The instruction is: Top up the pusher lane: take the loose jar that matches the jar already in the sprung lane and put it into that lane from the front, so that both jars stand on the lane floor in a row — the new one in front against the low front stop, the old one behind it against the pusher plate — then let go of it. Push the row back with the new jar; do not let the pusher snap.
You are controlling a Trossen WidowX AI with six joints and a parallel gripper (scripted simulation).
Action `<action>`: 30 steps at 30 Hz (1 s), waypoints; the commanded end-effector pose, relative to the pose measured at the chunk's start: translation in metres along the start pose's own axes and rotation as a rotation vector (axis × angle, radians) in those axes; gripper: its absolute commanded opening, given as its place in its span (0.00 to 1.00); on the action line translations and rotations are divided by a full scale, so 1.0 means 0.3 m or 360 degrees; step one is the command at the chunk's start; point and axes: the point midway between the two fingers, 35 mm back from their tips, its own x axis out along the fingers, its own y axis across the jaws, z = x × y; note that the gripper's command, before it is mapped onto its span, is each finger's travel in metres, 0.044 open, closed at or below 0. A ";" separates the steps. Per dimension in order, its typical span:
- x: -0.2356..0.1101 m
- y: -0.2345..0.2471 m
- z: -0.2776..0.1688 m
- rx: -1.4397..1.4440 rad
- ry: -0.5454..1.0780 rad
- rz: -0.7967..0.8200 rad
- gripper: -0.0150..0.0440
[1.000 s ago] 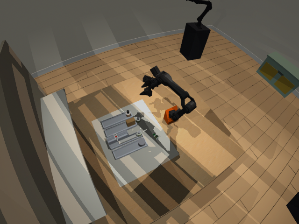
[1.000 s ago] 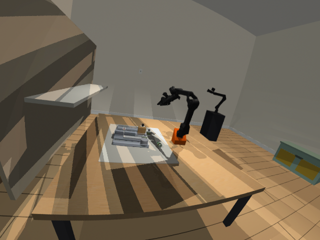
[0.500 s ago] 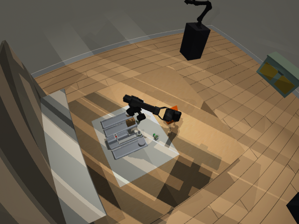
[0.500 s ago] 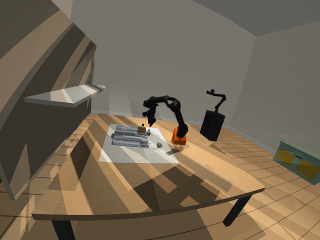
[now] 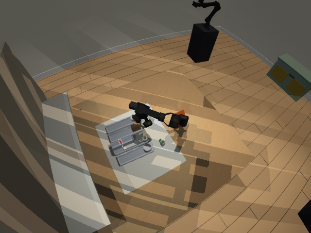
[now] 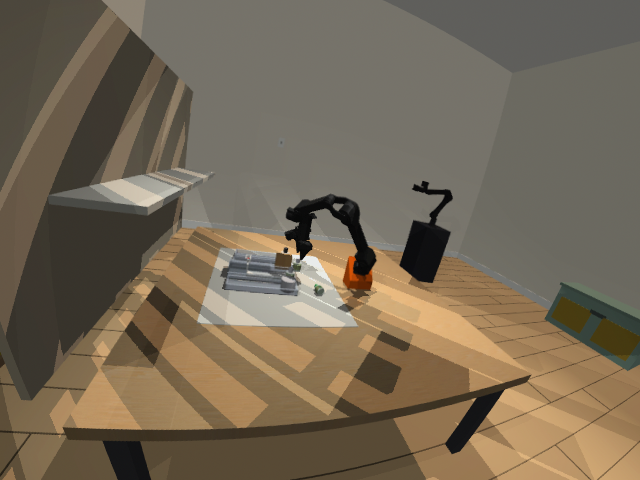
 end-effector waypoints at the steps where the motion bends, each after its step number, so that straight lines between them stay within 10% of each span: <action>1: 0.038 0.001 0.003 0.0005 -0.0006 0.0004 1.00; 27: 0.159 0.002 0.003 0.0004 -0.0006 0.0007 1.00; 30: 0.159 0.002 0.003 0.0004 -0.0006 0.0007 0.87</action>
